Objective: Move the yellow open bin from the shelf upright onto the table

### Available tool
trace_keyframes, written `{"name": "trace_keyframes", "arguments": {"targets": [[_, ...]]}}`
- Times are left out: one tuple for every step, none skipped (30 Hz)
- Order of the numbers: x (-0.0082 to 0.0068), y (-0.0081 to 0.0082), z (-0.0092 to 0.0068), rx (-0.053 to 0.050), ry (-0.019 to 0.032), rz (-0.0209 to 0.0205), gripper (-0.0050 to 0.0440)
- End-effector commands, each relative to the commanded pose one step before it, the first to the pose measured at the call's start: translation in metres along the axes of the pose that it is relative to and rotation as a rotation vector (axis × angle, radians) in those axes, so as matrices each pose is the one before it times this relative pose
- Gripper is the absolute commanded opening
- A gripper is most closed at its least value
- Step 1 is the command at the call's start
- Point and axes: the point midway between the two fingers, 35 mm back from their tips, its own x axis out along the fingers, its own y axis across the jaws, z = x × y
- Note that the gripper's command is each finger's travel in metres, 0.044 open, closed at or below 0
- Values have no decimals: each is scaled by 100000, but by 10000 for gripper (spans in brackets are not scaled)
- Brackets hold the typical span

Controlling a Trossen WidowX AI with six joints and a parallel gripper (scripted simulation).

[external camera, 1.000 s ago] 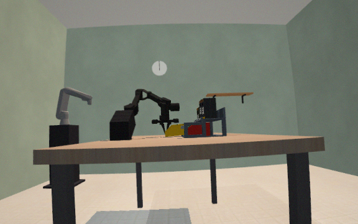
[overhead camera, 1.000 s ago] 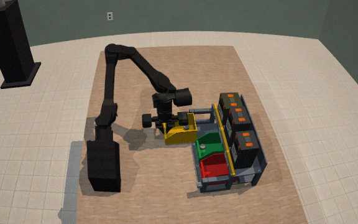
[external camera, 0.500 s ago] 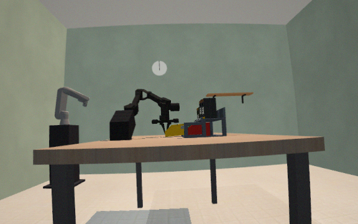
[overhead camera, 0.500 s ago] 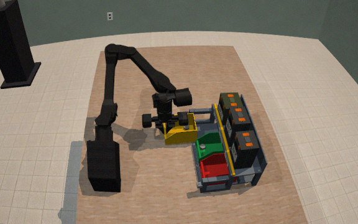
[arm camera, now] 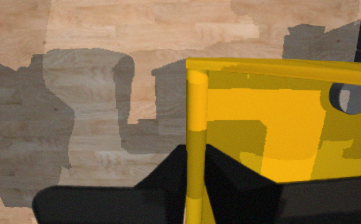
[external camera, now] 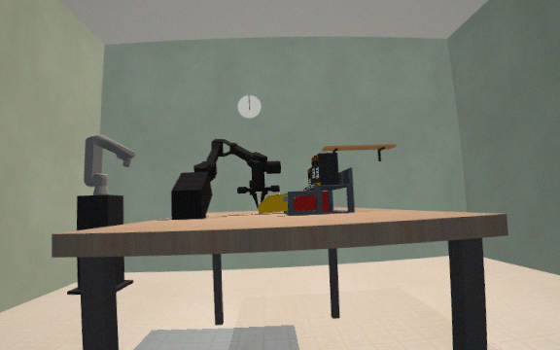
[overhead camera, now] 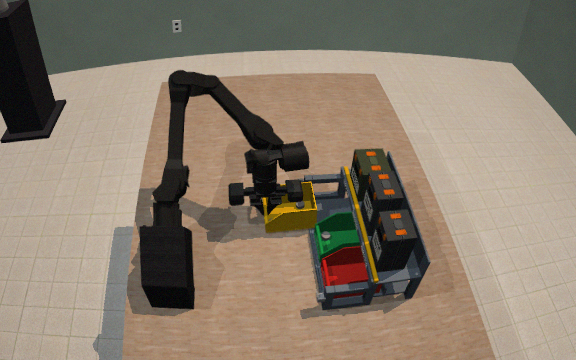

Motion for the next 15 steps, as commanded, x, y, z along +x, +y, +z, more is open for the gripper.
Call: {"name": "trace_keyframes", "arguments": {"targets": [[26,3,178,-509,-6,75,0],[0,0,0,0,0,0,0],[0,0,0,0,0,0,0],[0,0,0,0,0,0,0],[0,0,0,0,0,0,0],[0,0,0,0,0,0,0],[0,0,0,0,0,0,0],[0,0,0,0,0,0,0],[0,0,0,0,0,0,0],[-175,-151,0,-266,-62,-728,150],[0,0,0,0,0,0,150],[0,0,0,0,0,0,150],[0,0,0,0,0,0,150],[0,0,0,0,0,0,150],[0,0,0,0,0,0,150]]}}
